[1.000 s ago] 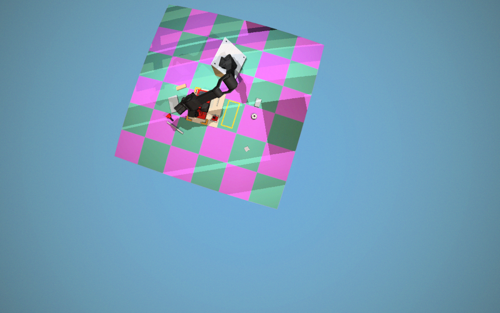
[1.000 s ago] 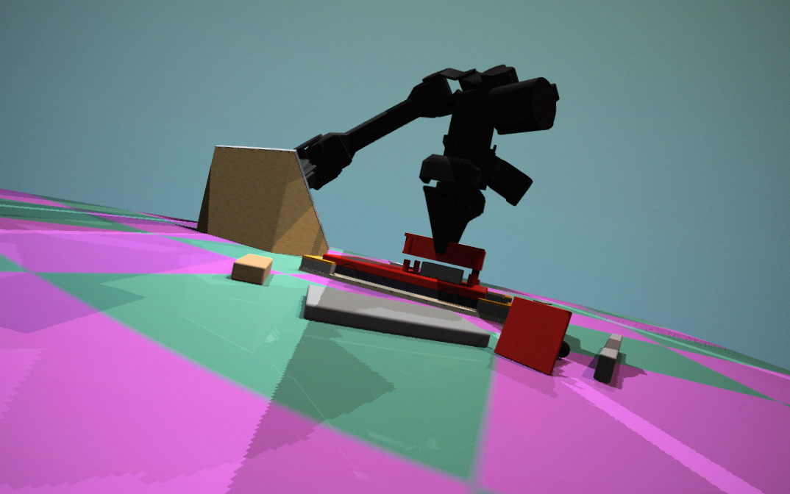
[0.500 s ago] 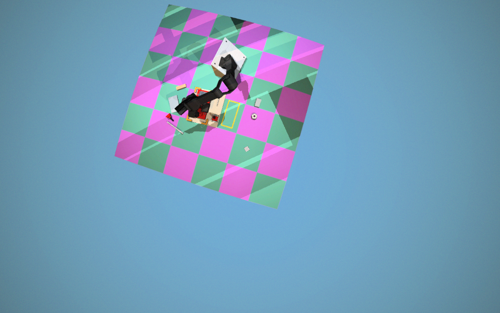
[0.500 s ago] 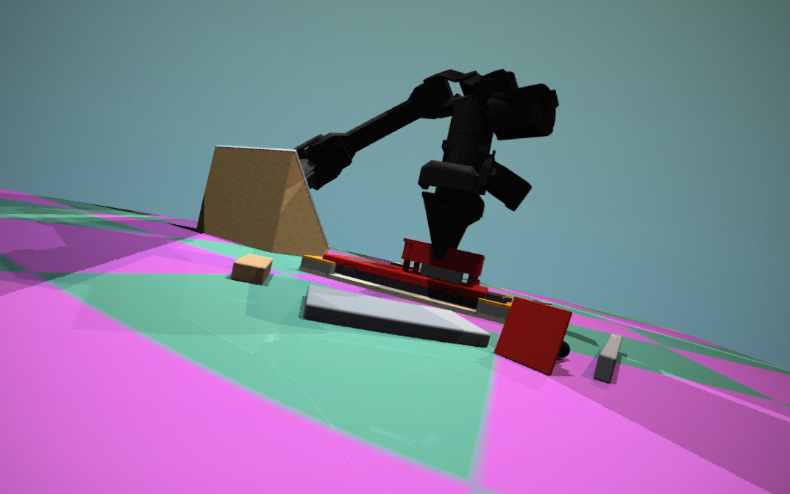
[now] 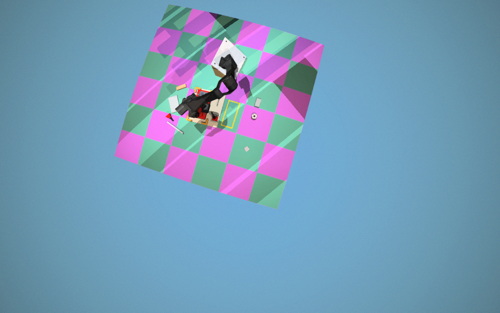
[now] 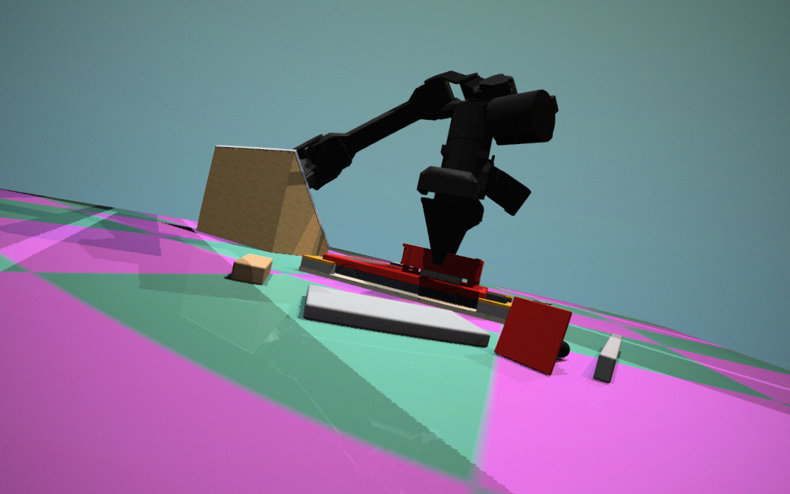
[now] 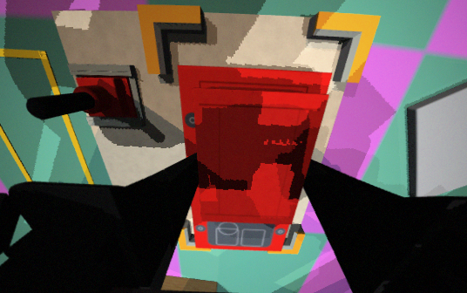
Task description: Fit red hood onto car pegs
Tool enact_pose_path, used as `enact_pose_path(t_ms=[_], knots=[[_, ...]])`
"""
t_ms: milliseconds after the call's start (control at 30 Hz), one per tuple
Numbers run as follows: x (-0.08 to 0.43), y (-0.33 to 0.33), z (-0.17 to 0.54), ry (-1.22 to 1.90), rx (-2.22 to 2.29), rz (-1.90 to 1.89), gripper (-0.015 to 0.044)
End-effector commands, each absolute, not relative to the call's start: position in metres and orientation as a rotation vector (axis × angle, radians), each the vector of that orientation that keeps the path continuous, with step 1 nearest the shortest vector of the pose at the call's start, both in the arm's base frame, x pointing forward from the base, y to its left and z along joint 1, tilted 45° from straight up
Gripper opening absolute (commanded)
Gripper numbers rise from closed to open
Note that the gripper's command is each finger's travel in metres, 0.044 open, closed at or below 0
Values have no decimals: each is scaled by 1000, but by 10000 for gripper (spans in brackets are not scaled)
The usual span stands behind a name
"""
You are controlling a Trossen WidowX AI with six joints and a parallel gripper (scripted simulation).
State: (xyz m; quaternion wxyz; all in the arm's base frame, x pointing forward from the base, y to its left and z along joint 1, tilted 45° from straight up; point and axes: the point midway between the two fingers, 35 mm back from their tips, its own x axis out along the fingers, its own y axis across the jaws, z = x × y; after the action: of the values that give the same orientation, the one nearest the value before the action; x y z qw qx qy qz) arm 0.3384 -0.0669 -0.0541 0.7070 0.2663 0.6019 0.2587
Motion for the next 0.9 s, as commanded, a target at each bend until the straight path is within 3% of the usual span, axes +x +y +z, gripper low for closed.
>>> enact_pose_path(t_ms=[0, 433, 867], knots=[[339, -66, -55, 1335, 597, 572, 0], [339, -64, -57, 1338, 590, 576, 0], [339, -64, -57, 1338, 591, 576, 341]])
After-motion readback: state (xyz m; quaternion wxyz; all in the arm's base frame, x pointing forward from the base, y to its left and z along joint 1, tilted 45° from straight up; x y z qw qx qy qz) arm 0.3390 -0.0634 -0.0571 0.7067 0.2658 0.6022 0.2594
